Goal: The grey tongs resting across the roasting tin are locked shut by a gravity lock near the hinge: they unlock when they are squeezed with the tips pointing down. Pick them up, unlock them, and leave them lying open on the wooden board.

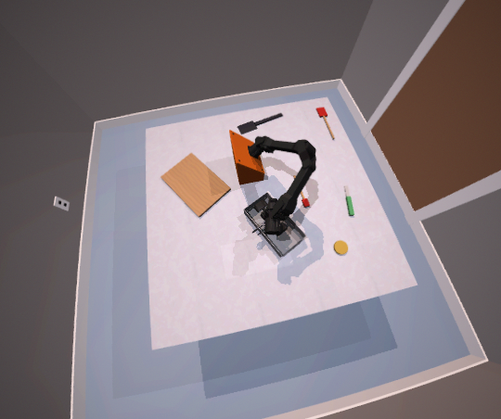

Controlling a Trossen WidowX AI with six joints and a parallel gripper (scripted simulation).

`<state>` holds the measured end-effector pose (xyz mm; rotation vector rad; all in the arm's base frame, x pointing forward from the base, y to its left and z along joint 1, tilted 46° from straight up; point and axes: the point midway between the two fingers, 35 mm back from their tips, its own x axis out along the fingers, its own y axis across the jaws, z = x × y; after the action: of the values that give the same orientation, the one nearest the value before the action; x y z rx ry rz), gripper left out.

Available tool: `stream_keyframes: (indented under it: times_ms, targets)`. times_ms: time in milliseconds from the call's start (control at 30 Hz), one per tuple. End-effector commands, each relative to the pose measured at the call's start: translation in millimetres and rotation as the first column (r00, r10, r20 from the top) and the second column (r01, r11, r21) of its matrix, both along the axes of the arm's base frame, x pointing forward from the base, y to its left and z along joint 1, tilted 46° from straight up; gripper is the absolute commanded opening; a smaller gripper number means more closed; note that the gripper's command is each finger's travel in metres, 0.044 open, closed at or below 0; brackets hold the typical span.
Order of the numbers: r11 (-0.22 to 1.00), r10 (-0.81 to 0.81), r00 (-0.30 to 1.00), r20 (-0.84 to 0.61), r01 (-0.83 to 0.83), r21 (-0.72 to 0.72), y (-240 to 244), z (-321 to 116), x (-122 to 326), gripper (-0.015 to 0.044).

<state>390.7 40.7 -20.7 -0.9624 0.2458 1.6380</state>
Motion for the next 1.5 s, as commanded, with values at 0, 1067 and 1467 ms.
stream_keyframes:
  times_ms: [0, 1067, 1467]
  targets:
    - [1.0, -0.008, 1.0, 0.01, 0.008, -0.008, -25, 19, 6, -0.015]
    - [0.965, -0.26, 0.933, -0.248, 0.259, -0.037, -102, 69, 0, -0.015]
    - [0.835, -0.528, 0.675, -0.515, 0.524, -0.168, -120, 55, -3, -0.015]
